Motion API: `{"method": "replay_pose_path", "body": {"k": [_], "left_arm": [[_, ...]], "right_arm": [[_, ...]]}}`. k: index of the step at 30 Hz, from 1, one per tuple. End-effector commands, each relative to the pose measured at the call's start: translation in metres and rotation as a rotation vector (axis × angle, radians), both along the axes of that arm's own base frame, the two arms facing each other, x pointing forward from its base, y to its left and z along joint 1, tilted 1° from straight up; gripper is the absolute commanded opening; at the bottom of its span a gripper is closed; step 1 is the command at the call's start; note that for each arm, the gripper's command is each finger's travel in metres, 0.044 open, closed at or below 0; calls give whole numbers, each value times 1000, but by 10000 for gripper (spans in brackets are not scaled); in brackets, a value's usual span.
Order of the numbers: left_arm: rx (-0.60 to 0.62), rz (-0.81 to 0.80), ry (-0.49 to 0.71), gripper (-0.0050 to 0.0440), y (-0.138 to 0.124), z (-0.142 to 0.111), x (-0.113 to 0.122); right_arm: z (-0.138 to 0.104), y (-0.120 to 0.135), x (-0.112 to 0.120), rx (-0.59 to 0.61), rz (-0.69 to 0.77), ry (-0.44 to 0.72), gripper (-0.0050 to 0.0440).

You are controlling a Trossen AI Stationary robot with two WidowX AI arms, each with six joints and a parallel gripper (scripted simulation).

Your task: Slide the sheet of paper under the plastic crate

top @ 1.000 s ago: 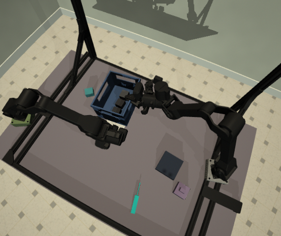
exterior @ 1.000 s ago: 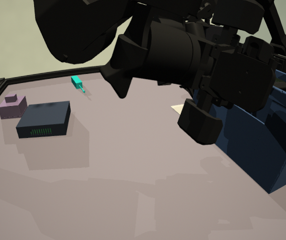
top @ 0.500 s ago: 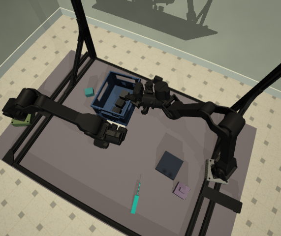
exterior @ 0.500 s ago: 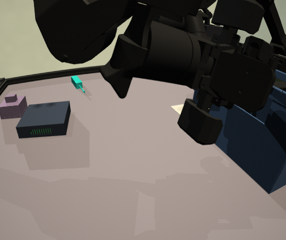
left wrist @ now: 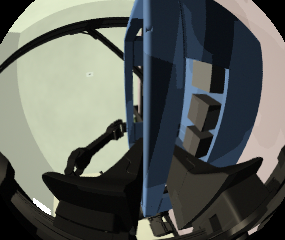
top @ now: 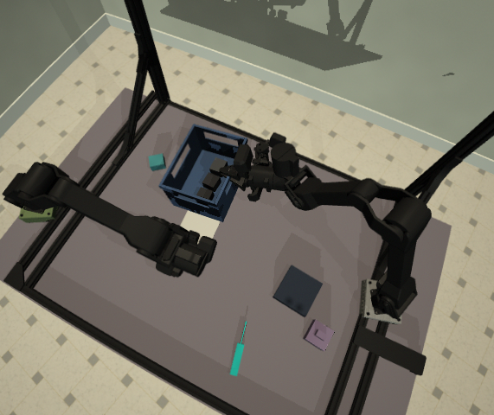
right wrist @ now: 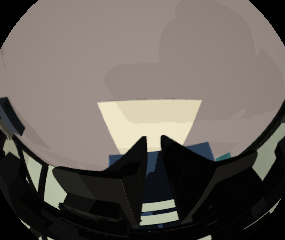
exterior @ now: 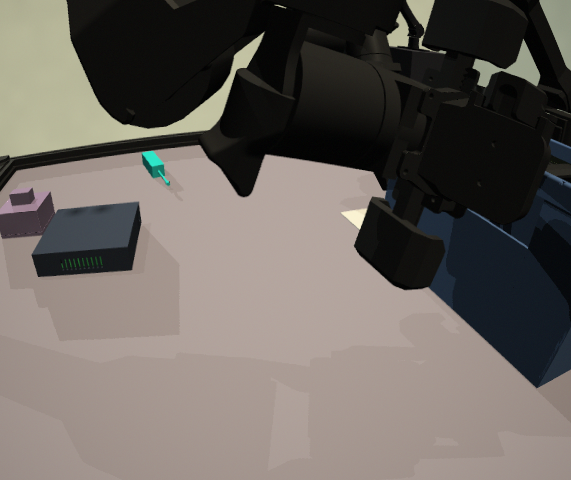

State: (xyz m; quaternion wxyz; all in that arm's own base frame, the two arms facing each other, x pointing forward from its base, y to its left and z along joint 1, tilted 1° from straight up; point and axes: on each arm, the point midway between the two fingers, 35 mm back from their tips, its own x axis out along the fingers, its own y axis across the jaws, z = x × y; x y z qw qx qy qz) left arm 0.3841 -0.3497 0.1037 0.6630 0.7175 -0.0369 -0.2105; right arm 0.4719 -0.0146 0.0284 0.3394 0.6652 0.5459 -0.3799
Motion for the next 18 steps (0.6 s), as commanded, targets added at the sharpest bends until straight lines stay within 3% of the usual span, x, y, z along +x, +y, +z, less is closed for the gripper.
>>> {"method": "replay_pose_path", "body": {"k": [1,18], "left_arm": [[-51,0,-62,0,-5,34,5],[-51,0,-62,0,-5,34,5]], "right_arm": [[3,-12,-4,3,0,-7,60],[-17,-14,-1,3,0,-7,60]]}}
